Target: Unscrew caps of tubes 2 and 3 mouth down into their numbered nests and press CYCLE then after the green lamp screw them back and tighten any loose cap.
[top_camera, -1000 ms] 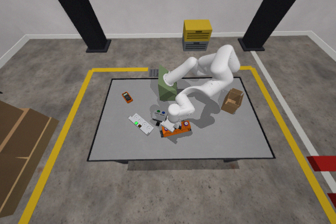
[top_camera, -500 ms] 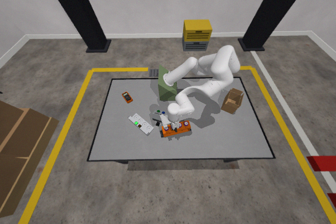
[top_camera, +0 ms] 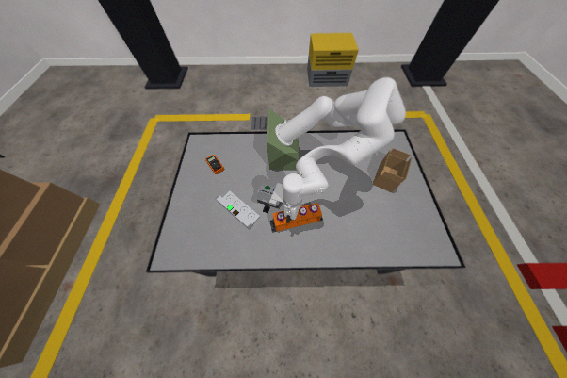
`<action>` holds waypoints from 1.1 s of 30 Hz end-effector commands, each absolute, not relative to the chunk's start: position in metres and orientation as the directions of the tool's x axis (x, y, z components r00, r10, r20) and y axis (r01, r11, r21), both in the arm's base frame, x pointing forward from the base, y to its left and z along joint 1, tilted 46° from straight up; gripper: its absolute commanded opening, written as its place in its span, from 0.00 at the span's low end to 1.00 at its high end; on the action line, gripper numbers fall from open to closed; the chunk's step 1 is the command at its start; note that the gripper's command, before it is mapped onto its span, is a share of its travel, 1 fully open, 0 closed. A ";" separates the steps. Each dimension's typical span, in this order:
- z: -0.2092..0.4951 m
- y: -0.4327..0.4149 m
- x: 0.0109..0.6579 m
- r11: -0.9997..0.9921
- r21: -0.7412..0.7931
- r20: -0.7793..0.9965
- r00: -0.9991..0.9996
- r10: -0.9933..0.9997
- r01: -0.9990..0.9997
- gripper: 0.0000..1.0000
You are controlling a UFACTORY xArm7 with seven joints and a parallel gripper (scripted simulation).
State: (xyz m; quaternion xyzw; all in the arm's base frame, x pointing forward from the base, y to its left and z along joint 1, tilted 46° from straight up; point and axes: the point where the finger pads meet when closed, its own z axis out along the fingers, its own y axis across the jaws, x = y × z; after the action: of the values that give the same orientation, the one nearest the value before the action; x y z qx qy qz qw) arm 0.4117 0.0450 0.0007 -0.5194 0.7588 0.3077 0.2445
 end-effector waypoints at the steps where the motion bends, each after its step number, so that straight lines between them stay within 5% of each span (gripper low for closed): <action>1: 0.001 0.043 0.413 0.394 0.360 -0.614 -0.533 -0.582 -0.846 0.00; 8: 0.001 0.043 0.413 0.394 0.360 -0.614 -0.533 -0.582 -0.846 0.00; 9: 0.001 0.043 0.413 0.394 0.360 -0.614 -0.533 -0.582 -0.846 0.46; 21: 0.001 0.043 0.413 0.394 0.360 -0.614 -0.533 -0.582 -0.846 0.46; 33: 0.002 0.043 0.413 0.022 -0.022 -0.711 0.000 -0.703 -1.000 0.46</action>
State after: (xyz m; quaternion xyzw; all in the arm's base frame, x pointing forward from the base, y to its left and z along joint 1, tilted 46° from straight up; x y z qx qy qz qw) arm 0.4121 0.0452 0.0009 -0.6049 0.6998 0.2841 0.2523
